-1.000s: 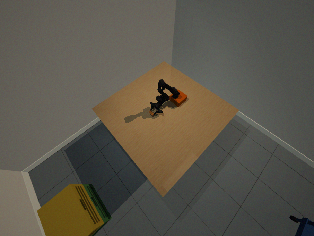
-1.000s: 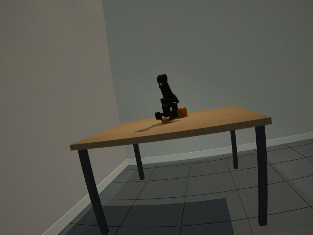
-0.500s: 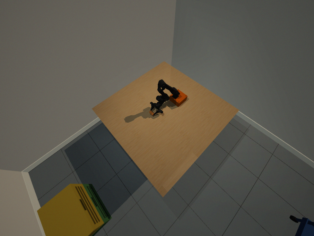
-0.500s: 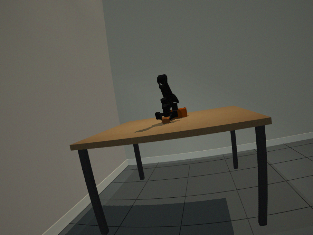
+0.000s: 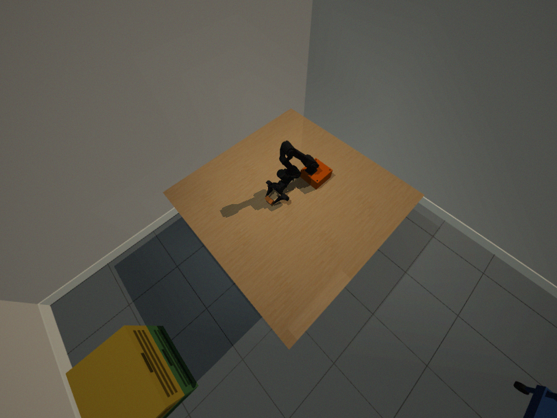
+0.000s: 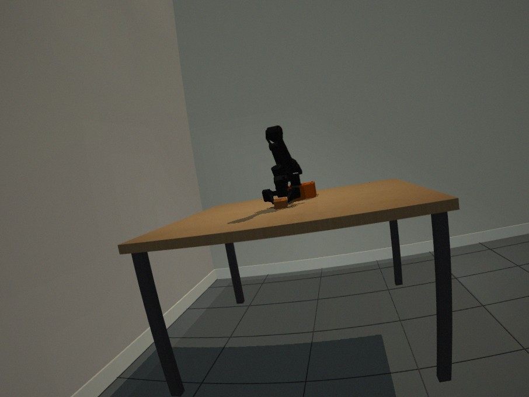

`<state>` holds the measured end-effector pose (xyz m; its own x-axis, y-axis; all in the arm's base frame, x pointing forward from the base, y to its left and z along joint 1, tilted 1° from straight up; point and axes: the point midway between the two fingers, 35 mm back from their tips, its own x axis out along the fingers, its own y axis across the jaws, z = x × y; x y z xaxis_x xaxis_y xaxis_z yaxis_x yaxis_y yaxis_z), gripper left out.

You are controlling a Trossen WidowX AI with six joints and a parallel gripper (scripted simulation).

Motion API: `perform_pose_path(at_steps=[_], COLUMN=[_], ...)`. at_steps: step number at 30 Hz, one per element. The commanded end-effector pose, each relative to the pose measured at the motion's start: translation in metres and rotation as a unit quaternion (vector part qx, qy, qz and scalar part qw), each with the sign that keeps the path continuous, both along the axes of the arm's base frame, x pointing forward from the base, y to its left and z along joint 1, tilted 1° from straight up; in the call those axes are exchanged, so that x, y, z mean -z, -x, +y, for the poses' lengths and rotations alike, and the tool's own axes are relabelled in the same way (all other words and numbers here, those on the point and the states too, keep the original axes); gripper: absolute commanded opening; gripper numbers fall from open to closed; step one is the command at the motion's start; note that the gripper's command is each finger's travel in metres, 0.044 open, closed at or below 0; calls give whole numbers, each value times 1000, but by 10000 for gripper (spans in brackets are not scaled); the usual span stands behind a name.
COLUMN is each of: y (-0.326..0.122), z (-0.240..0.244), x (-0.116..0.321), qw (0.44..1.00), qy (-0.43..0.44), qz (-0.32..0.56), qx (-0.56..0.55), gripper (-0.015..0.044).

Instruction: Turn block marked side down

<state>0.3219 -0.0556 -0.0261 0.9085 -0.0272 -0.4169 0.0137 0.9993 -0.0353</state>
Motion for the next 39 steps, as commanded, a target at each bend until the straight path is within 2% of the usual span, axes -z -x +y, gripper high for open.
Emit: perform_pose_path(at_steps=[1,34,39], y=[0,0,-12], z=[1,1,-3], x=[0,0,2], qw=[1000,1000,999], qy=[-3,-3,-8], qz=[0,0,52], qx=[0,0,4], gripper=[440,440,440])
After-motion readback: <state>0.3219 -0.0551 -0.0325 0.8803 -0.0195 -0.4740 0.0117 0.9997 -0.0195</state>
